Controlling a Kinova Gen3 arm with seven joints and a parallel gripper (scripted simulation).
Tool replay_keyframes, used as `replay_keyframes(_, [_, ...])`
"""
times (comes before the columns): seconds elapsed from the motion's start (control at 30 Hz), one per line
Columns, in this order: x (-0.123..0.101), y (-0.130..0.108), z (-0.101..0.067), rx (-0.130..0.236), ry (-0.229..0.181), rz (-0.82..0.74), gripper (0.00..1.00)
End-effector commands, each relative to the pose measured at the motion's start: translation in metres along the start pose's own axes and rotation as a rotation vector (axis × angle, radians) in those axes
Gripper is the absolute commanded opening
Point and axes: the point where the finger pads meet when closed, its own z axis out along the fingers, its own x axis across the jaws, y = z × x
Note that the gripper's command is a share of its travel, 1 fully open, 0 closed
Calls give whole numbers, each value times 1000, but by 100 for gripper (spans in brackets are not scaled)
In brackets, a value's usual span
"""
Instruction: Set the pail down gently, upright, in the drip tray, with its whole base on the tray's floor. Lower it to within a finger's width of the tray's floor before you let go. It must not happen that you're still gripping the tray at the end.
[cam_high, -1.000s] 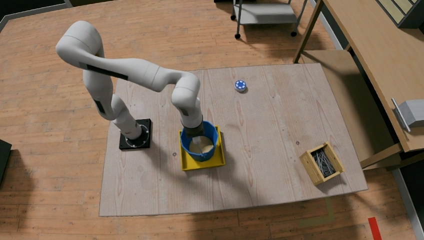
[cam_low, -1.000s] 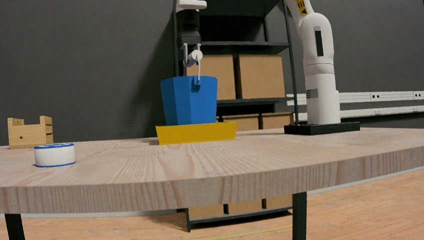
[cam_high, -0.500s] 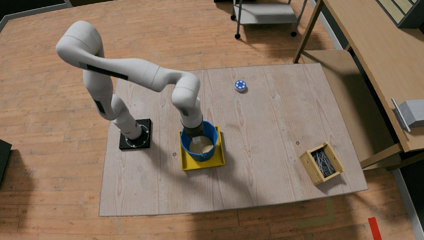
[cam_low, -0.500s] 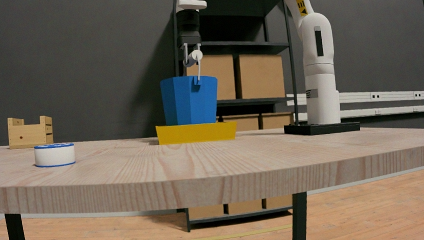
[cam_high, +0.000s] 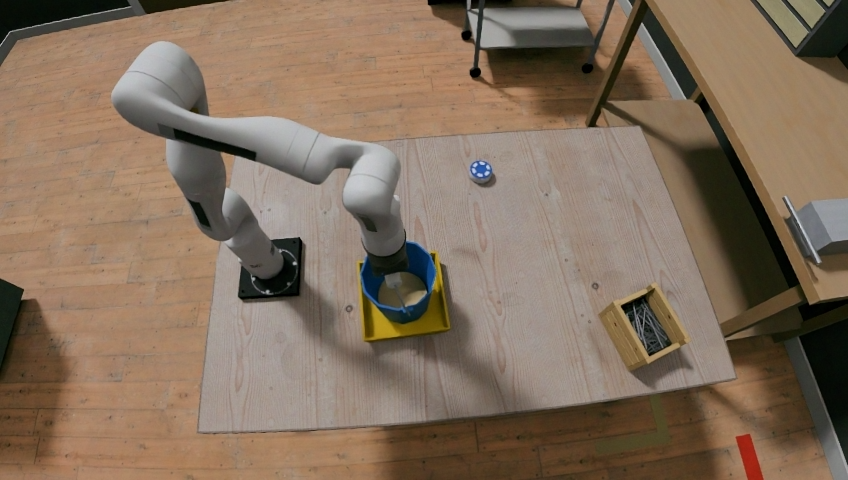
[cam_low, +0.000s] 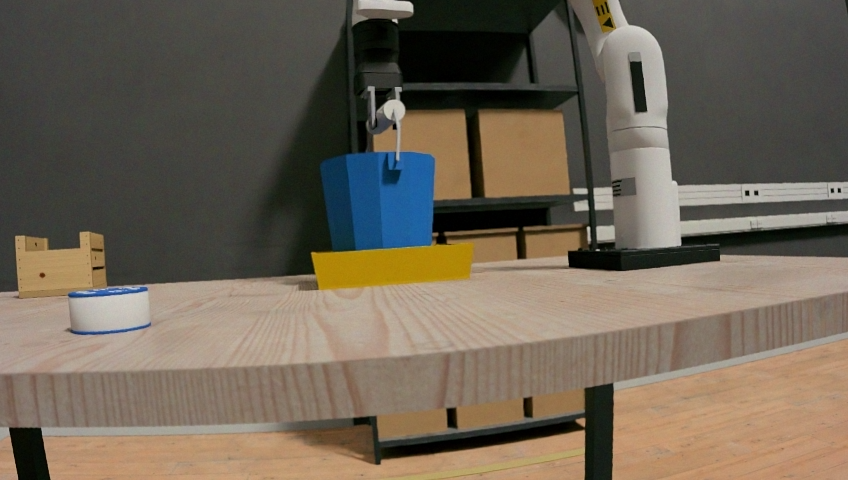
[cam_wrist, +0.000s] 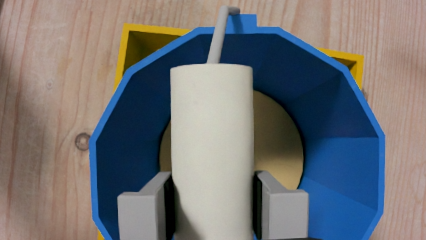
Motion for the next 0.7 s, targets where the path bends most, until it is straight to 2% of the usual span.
replay_keyframes(0.0, [2,1,0,-5,7,2,0])
replay_keyframes(0.27, [2,1,0,-5,7,2,0])
replay_keyframes(0.3, [2,1,0,-5,7,2,100])
replay_keyframes(0.67, [2,1,0,-4,7,2,100])
